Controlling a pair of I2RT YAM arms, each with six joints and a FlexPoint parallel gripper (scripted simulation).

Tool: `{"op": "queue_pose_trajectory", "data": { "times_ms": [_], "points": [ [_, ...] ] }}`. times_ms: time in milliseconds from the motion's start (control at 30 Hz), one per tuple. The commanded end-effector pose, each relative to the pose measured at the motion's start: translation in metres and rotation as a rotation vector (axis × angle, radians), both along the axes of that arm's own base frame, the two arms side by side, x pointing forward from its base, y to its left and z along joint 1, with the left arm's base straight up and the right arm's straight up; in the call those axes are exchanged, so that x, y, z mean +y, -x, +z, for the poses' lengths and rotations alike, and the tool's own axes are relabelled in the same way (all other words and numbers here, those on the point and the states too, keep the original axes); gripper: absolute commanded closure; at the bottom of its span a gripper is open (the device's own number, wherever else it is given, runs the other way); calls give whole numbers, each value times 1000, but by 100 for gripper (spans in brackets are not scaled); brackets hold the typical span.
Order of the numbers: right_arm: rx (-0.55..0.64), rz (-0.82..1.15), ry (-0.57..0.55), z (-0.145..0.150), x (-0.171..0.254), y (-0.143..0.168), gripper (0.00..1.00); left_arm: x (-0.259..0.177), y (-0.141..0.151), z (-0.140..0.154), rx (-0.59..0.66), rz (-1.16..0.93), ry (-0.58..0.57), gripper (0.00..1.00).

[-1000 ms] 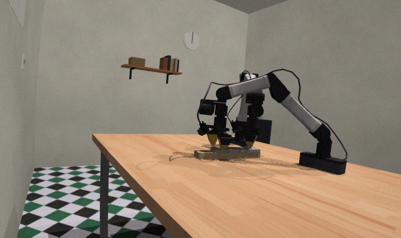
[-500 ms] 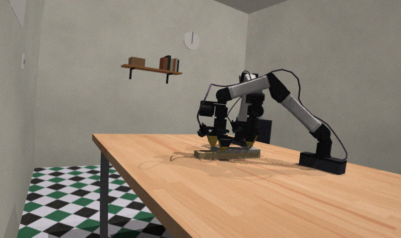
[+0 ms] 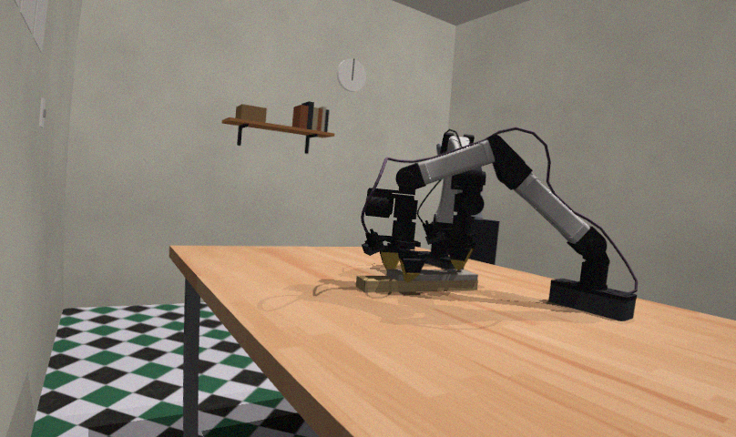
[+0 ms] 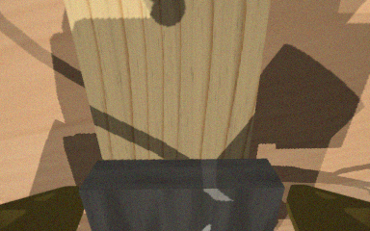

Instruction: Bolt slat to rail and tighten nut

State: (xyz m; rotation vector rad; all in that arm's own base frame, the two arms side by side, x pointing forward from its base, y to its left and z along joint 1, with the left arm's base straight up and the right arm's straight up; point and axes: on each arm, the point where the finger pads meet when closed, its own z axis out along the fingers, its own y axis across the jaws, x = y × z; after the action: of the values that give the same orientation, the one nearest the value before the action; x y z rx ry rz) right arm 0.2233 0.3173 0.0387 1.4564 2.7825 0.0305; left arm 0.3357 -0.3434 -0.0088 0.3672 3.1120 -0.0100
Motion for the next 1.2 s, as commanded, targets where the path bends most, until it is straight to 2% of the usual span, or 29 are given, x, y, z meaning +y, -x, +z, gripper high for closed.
{"op": "queue_pose_trajectory", "data": {
  "times_ms": [0, 33, 133, 1100, 1167],
  "points": [
    [-9, 2, -10, 5, 2, -1, 64, 1, 1, -12, 8, 3, -8, 0],
    [-9, 2, -10, 5, 2, -1, 64, 1, 1, -12, 9, 3, -9, 0],
    [-9, 2, -10, 5, 2, -1, 64, -1, -2, 1, -7, 1, 6, 33],
    [-12, 2, -13, 5, 3, -2, 64, -2, -2, 5, -12, 1, 12, 33],
    [-12, 65, -11, 6, 2, -2, 64, -2, -2, 5, -12, 1, 12, 33]
  ]
}}
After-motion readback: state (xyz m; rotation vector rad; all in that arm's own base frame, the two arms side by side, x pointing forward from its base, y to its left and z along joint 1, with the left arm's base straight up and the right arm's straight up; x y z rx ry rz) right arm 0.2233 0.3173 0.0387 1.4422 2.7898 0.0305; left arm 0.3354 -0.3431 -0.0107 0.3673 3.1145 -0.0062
